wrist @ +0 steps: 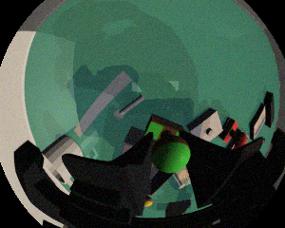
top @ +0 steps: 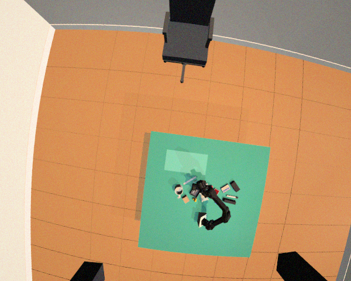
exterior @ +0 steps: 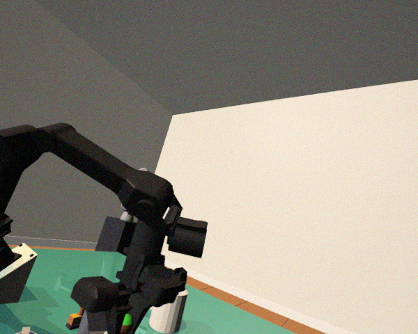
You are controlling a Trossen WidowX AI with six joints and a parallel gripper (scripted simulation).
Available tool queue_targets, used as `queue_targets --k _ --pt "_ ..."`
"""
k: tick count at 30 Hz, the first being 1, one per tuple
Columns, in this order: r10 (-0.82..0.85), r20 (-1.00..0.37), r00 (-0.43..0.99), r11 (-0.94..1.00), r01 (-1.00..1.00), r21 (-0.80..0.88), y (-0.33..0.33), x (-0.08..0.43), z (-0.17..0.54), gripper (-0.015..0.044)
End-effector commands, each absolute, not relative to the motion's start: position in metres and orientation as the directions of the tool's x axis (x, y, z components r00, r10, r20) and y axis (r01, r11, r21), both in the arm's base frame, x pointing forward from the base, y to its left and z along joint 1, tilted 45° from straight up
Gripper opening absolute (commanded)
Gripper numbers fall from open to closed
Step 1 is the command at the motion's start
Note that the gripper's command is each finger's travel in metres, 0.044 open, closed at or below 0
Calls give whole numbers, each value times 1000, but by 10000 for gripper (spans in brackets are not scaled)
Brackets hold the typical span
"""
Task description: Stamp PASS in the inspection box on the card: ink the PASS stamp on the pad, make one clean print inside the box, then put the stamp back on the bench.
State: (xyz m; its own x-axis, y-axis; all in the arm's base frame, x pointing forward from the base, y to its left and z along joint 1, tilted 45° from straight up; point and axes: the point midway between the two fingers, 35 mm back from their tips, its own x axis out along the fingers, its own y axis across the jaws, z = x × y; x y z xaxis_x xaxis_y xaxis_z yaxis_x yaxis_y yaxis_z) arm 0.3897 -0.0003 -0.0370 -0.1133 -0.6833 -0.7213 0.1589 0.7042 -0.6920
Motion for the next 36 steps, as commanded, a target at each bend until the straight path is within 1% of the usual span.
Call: queue_targets --k 1,36 --pt "-679 -725 -116 707 163 -689 1 390 -36 0" --pt "-676 -727 -116 709 163 -686 13 391 -23 0"
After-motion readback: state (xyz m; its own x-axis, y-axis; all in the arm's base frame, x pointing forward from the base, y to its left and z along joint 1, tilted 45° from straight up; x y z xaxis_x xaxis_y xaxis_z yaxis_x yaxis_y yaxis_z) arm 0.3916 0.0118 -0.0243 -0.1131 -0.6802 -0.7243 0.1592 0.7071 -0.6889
